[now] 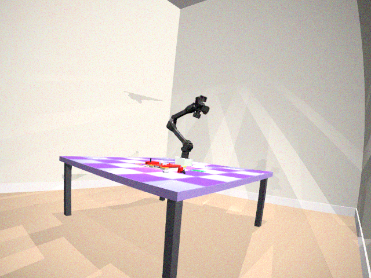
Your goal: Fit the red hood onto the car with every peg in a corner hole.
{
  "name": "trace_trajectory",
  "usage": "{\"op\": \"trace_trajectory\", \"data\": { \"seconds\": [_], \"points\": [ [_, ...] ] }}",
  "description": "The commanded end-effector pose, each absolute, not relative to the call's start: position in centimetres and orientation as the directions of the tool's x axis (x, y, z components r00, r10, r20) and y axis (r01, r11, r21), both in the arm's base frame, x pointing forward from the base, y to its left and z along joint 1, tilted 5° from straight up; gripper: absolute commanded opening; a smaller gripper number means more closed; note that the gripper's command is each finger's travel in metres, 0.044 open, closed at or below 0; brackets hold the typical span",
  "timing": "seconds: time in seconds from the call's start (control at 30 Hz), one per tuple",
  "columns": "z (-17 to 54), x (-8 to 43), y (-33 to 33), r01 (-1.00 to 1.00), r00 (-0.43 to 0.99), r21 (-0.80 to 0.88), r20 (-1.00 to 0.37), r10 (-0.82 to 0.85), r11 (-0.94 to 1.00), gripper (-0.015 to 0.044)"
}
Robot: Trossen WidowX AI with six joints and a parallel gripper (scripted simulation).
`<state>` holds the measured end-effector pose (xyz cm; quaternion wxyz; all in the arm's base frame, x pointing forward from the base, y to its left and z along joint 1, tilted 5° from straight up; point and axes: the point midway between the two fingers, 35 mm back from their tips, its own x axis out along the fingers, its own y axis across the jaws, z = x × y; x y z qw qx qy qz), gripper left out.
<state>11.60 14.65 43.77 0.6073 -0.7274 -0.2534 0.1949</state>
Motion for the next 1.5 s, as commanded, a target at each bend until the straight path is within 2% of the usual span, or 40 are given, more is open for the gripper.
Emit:
{"op": "trace_trajectory", "data": {
  "seconds": [0.0,0.3,0.53,0.87,1.13,1.47],
  "points": [
    [43.7,11.7,14.7,0.130,0.797,-0.982,0.022,0.603,-0.136,0.0026],
    [40.5,15.3,17.4,-0.011,0.874,-0.980,-0.106,0.474,-0.200,0.0262],
    [37.0,19.4,18.5,-0.175,0.902,-0.970,-0.226,0.369,-0.169,0.0440],
    [31.5,25.8,16.8,-0.407,0.894,-0.912,-0.410,0.179,-0.056,0.0440],
    [26.8,30.2,12.9,-0.542,0.838,-0.828,-0.545,0.022,0.141,0.0440],
    [19.8,33.8,6.0,-0.645,0.651,-0.642,-0.746,-0.141,0.415,0.0440]
  ]
}}
